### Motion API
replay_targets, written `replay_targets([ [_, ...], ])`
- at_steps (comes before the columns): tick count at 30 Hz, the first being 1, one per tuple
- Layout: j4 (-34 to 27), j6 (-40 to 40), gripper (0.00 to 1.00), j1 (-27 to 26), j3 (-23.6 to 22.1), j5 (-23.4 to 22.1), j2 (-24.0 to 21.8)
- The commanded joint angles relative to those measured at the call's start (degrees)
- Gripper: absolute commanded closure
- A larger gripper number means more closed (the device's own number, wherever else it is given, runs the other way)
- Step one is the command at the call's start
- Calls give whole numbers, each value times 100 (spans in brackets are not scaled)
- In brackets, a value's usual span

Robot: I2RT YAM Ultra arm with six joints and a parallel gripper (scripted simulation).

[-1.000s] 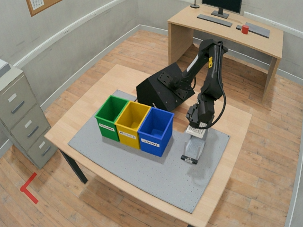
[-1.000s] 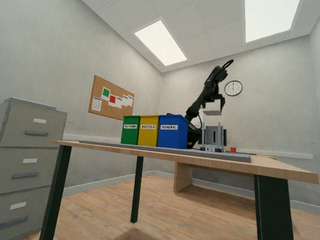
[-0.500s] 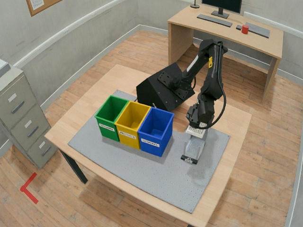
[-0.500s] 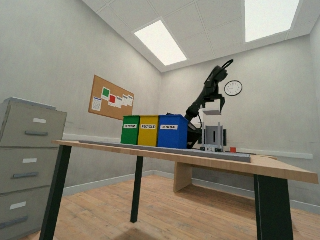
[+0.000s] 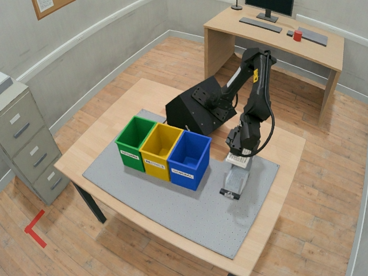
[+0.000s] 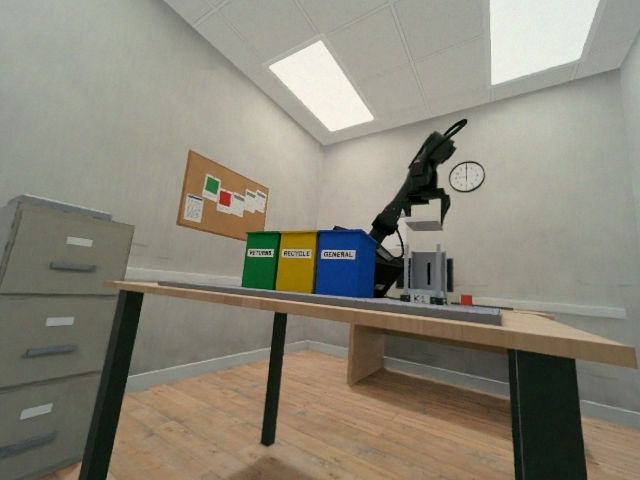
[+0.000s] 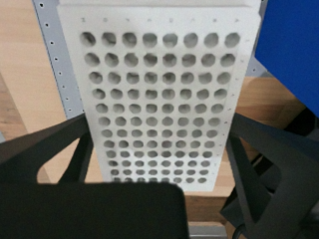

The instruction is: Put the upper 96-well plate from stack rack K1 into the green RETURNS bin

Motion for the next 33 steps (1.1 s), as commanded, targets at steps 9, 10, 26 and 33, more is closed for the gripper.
replay_targets([
  [9,-24,-15,100,-112,267,-26,-214],
  [10,-24,-15,100,-112,267,-26,-214],
  [26,-328,-1569,100,-1251,-351,-430,20],
  [33,-332,-2198,100,-1818,-550,-670,167],
])
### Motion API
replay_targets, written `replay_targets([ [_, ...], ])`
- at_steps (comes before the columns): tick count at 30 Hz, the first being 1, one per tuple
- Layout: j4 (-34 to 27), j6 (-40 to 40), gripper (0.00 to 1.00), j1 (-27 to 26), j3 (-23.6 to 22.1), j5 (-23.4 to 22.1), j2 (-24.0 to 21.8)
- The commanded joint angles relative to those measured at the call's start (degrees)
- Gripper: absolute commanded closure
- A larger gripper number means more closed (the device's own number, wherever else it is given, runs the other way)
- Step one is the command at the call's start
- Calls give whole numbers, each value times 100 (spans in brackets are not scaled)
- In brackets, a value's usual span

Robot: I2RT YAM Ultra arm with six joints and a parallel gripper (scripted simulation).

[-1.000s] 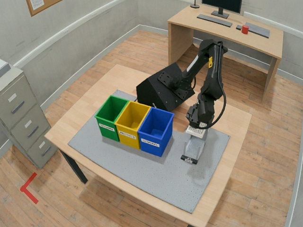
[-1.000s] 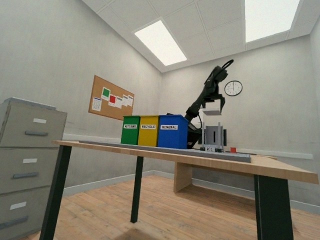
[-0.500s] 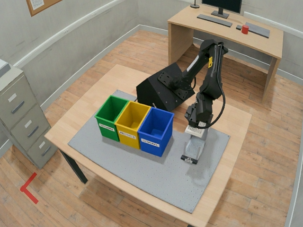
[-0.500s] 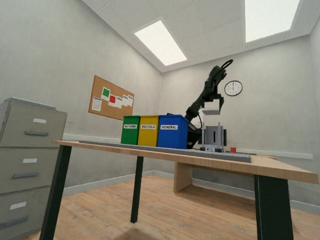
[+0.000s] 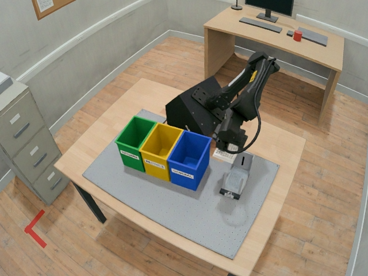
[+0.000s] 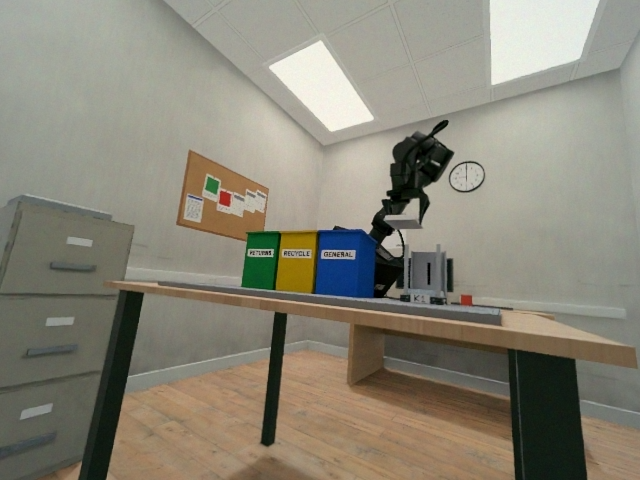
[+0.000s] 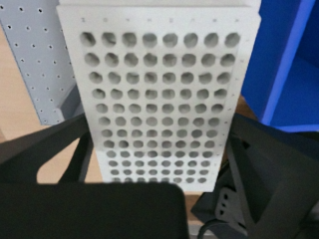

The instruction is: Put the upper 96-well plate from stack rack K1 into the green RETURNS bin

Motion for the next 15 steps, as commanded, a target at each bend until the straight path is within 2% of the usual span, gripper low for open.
replay_targets([
  [1,88,-370,100,-185,-106,-144,30],
  [2,80,-503,100,-283,30,-180,3],
  [4,51,-702,100,-460,-179,-238,119],
  [15,-47,-1844,100,-1388,-388,-433,516],
])
